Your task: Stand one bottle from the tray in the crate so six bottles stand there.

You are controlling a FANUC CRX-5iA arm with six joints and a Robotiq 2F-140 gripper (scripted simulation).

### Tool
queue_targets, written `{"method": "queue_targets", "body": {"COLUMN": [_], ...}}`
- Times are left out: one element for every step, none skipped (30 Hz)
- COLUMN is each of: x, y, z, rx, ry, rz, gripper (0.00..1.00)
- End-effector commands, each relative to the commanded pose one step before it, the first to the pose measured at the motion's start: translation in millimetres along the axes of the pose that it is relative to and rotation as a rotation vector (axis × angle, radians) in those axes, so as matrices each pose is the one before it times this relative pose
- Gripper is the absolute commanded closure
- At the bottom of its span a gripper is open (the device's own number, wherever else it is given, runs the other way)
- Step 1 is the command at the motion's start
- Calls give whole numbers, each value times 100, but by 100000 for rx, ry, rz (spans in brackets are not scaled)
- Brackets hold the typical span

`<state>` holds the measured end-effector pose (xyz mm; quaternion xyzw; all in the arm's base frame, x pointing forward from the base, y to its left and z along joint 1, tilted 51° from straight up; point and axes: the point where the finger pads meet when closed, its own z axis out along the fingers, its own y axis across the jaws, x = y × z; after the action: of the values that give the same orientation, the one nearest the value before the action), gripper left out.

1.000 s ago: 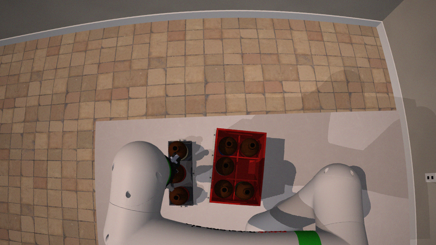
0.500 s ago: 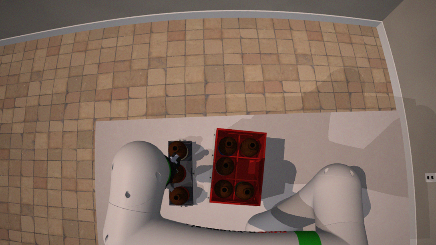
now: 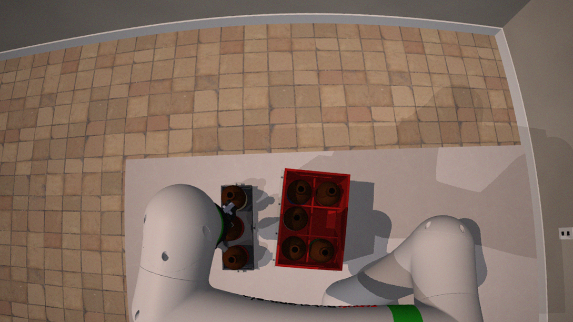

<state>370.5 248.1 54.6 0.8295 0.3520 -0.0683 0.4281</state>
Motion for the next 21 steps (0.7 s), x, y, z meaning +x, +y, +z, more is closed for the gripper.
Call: {"method": "queue_targets", "body": {"x": [10,0,0,0,0,0,0,0,0,0,0,0,0,0,0,0,0,0,0,0,0], "y": [-4,0,0,0,0,0,0,0,0,0,0,0,0,0,0,0,0,0,0,0,0], "z": [-411,-122,-123,0,0,-123,-123,-121,-120,-118,-115,-112,-108,-105,-100,-95,-91,-85,-80,-74,0], "rx": [6,0,0,0,0,0,0,0,0,0,0,0,0,0,0,0,0,0,0,0,0], "ry": [39,0,0,0,0,0,0,0,0,0,0,0,0,0,0,0,0,0,0,0,0], "rz": [0,0,0,0,0,0,0,0,0,0,0,0,0,0,0,0,0,0,0,0,0], "gripper": [100,100,100,100,100,100,100,100,100,100,100,100,100,100,100,100,100,100,100,100,100]}}
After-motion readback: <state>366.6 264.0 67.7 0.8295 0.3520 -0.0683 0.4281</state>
